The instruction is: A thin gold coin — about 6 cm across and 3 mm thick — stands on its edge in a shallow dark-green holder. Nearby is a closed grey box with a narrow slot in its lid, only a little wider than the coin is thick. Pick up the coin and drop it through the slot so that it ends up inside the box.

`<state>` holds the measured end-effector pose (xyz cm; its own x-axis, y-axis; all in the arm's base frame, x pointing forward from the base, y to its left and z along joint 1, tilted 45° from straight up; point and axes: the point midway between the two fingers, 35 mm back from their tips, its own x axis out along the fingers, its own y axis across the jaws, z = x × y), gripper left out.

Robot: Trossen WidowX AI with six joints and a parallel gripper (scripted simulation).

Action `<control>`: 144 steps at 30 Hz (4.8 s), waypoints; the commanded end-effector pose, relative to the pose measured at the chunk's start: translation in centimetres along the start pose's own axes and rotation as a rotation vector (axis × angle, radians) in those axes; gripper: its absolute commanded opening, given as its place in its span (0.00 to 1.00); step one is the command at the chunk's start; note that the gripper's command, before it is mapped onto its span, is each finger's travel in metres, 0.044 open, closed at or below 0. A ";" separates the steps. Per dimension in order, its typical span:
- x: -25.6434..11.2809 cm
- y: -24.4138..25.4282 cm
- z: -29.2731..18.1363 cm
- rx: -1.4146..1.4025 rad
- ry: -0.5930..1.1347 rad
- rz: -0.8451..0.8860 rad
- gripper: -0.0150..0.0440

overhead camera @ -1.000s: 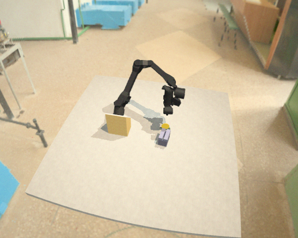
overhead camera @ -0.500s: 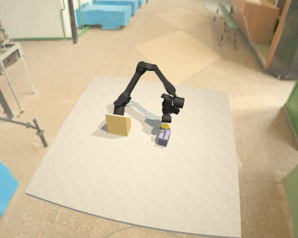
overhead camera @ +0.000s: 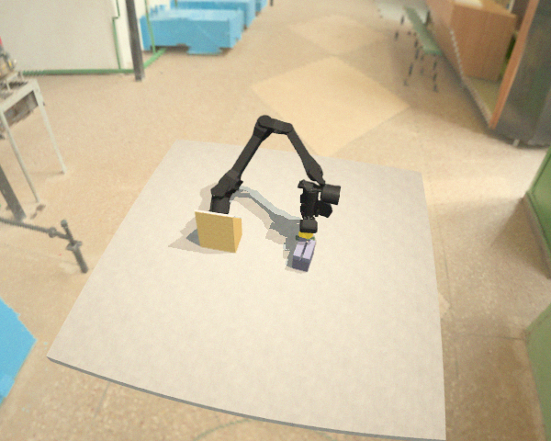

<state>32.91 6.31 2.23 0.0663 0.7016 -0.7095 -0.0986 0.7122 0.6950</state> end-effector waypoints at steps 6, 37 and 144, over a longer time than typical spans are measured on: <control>1.4 0.0 0.0 0.007 -0.001 0.005 0.53; 4.9 0.2 -0.1 0.007 -0.001 0.009 0.25; -4.7 -3.1 -0.4 -1.308 0.002 -0.004 0.25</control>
<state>32.21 1.51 3.70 0.0604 0.7057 -0.7059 -0.9837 0.1622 0.0780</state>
